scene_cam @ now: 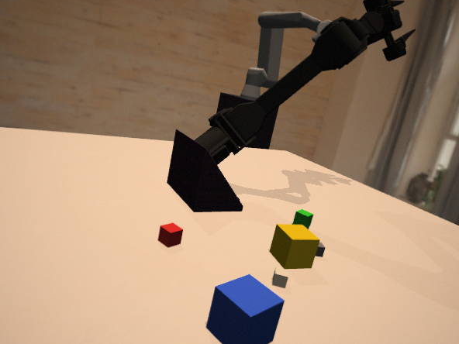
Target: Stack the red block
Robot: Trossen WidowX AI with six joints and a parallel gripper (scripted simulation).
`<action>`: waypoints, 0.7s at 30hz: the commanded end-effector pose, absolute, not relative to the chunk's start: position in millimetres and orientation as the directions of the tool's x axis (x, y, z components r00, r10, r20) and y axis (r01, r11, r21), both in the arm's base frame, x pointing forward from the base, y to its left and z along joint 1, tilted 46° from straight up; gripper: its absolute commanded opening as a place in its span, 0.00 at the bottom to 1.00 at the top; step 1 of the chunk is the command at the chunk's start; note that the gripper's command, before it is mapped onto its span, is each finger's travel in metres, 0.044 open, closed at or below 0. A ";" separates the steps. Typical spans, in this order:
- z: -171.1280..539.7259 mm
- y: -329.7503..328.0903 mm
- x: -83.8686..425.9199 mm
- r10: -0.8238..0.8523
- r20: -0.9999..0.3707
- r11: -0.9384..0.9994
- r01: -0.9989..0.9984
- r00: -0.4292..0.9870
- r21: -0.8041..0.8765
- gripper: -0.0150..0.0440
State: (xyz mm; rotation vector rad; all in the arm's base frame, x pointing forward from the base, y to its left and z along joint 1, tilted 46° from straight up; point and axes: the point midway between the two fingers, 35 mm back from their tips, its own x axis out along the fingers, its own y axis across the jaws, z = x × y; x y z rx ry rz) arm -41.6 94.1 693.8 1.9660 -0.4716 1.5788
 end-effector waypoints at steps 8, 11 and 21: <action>690.4 125.5 -54.4 0.124 0.978 -0.653 -0.729 0.166 0.206 1.00; 687.1 145.5 -57.3 0.159 0.979 -0.571 -0.796 0.131 0.200 1.00; 668.3 216.6 -45.7 0.311 0.948 -0.266 -0.952 0.066 0.154 1.00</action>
